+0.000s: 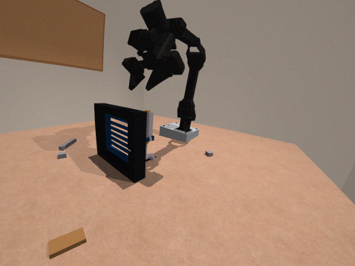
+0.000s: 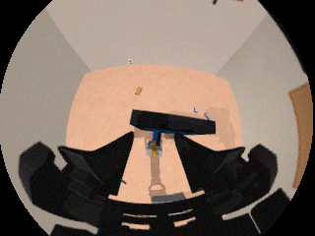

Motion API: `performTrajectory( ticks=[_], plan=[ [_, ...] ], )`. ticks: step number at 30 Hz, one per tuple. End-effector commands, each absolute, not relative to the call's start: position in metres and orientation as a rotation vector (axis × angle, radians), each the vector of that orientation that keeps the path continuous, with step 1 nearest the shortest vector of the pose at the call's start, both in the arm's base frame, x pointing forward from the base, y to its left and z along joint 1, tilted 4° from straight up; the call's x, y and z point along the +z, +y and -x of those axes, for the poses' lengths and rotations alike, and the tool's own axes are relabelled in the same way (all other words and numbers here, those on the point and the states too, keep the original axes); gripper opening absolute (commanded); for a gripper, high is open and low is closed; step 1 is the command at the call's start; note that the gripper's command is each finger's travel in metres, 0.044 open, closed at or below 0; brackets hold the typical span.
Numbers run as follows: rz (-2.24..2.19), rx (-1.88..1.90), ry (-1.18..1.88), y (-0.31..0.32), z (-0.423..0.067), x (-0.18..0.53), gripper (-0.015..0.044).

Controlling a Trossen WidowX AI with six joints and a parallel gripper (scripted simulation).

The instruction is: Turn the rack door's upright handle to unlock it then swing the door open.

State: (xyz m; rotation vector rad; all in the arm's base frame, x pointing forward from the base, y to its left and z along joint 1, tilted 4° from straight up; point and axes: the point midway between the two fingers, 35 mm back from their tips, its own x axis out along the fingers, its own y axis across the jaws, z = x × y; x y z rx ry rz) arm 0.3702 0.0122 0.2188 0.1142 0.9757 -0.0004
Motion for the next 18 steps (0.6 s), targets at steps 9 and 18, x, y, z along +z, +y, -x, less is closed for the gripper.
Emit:
performTrajectory(
  ticks=[9, 18],
  plan=[
    [-0.159, -0.035, 1.26, 0.014, -0.363, 0.198, 0.0288],
    [-0.176, -0.062, 1.453, 0.014, -0.353, 0.19, 0.0288]
  ],
)
